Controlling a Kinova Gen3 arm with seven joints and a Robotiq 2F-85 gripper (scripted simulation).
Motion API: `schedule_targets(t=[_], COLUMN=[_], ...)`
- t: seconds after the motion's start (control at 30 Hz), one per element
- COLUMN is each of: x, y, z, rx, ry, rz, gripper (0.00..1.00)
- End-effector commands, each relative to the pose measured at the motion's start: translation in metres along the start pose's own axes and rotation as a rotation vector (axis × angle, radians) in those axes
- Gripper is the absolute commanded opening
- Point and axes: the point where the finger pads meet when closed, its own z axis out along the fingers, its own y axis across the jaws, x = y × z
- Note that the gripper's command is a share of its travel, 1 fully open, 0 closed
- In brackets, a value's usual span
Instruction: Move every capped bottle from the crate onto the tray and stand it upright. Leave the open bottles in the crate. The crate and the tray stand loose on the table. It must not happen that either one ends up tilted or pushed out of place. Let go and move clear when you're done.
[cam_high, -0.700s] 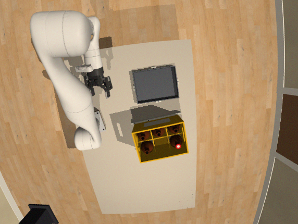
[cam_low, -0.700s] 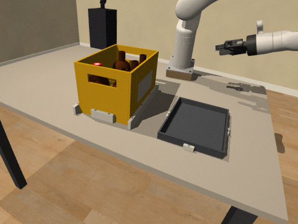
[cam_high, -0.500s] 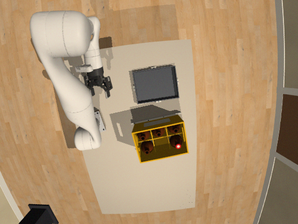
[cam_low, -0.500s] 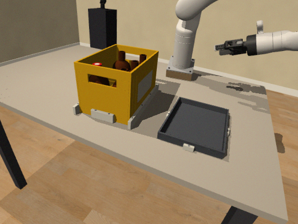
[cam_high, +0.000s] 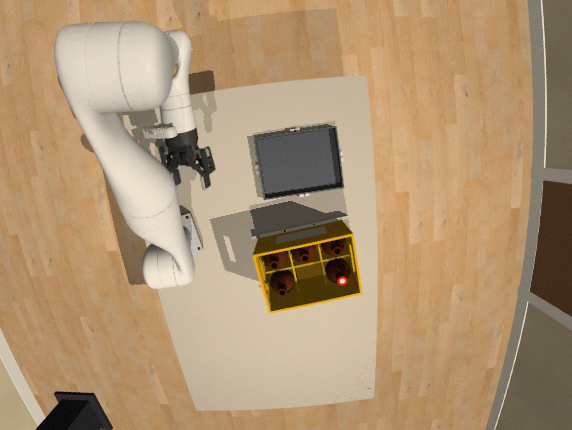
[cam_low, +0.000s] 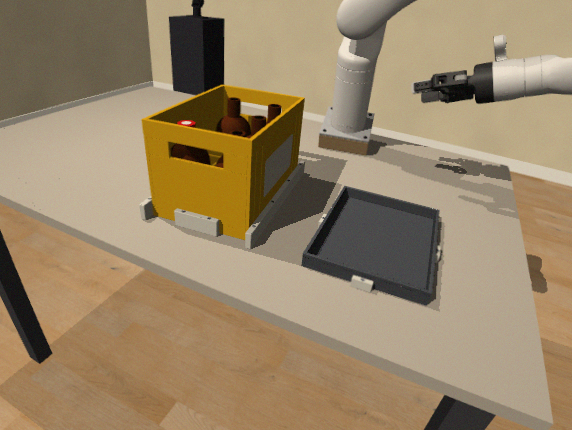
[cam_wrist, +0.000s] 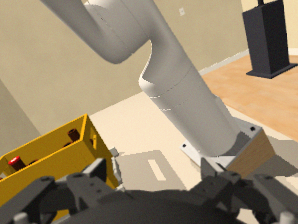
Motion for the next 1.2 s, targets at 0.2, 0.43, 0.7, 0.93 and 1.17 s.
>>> schedule_targets(t=[0.2,0.43,0.7,0.93,1.17], x=[0.025,0.037,0.060,0.077,0.080], y=[-0.010,-0.015,-0.024,-0.031,-0.032], z=[-0.011,-0.015,-0.025,-0.033,-0.034], rx=[-0.004,0.001,-0.002,-0.004,0.000], ry=[-0.009,0.001,-0.005,-0.009,-0.002], rz=[-0.001,0.000,0.000,-0.001,0.000], gripper=[1.00,1.00,1.00,1.00,1.00])
